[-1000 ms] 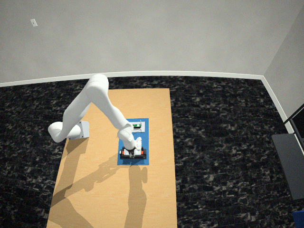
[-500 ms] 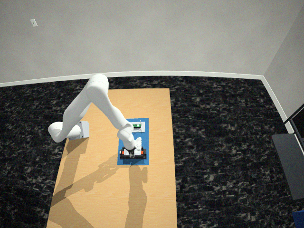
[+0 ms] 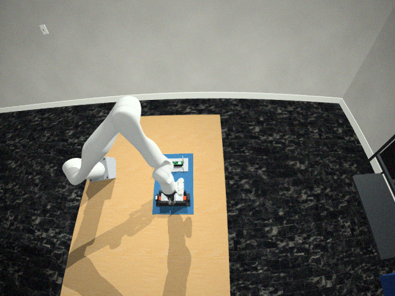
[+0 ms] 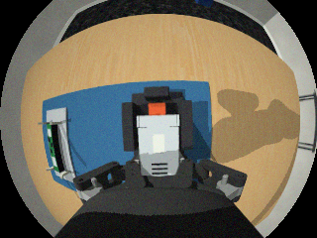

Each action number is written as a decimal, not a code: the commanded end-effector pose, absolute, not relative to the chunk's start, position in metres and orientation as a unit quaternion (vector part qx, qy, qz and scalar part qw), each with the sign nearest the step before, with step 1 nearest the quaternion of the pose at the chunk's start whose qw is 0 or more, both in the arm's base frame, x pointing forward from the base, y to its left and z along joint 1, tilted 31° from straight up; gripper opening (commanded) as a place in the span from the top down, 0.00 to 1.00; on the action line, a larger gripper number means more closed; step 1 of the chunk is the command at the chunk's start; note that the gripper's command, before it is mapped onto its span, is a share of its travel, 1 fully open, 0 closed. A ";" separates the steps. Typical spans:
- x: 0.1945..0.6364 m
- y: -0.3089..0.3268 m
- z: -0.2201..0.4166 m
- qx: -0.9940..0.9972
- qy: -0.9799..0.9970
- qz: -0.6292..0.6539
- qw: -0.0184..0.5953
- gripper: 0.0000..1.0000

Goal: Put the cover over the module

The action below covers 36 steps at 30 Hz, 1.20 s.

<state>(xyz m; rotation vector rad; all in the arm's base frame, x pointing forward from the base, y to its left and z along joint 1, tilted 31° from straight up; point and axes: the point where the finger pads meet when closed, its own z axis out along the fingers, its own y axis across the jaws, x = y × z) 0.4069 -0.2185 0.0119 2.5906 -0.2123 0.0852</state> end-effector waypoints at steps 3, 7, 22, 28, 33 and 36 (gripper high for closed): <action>0.407 -0.218 0.012 0.960 -0.079 0.032 0.267 1.00; 0.407 -0.218 0.012 0.960 -0.079 0.032 0.267 1.00; 0.407 -0.218 0.013 0.960 -0.078 0.032 0.267 1.00; 0.407 -0.218 0.013 0.960 -0.078 0.032 0.267 1.00; 0.407 -0.218 0.013 0.960 -0.078 0.032 0.267 1.00; 0.407 -0.213 0.020 0.960 -0.078 0.032 0.267 1.00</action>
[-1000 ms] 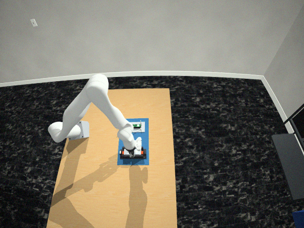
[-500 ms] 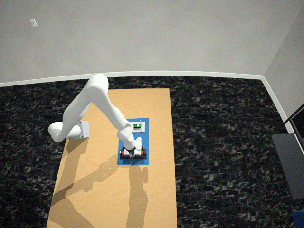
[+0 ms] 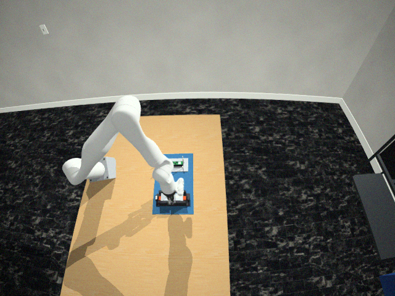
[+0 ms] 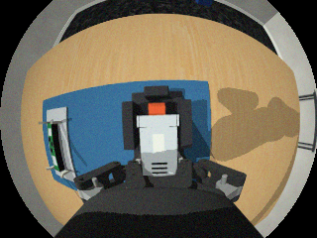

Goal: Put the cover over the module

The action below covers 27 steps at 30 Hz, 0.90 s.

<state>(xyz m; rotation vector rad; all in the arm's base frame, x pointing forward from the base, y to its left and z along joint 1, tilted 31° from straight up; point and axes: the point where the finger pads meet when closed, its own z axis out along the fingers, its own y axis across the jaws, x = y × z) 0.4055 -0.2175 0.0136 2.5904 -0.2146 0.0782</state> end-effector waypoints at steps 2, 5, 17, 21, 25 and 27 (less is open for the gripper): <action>0.407 -0.210 0.026 0.960 -0.078 0.032 0.267 1.00; 0.407 -0.205 0.033 0.960 -0.078 0.032 0.267 1.00; 0.402 -0.200 0.041 0.960 -0.080 0.025 0.268 1.00; 0.402 -0.194 0.051 0.960 -0.080 0.025 0.268 1.00; 0.401 -0.189 0.059 0.960 -0.080 0.025 0.268 1.00; 0.401 -0.189 0.059 0.960 -0.080 0.025 0.268 1.00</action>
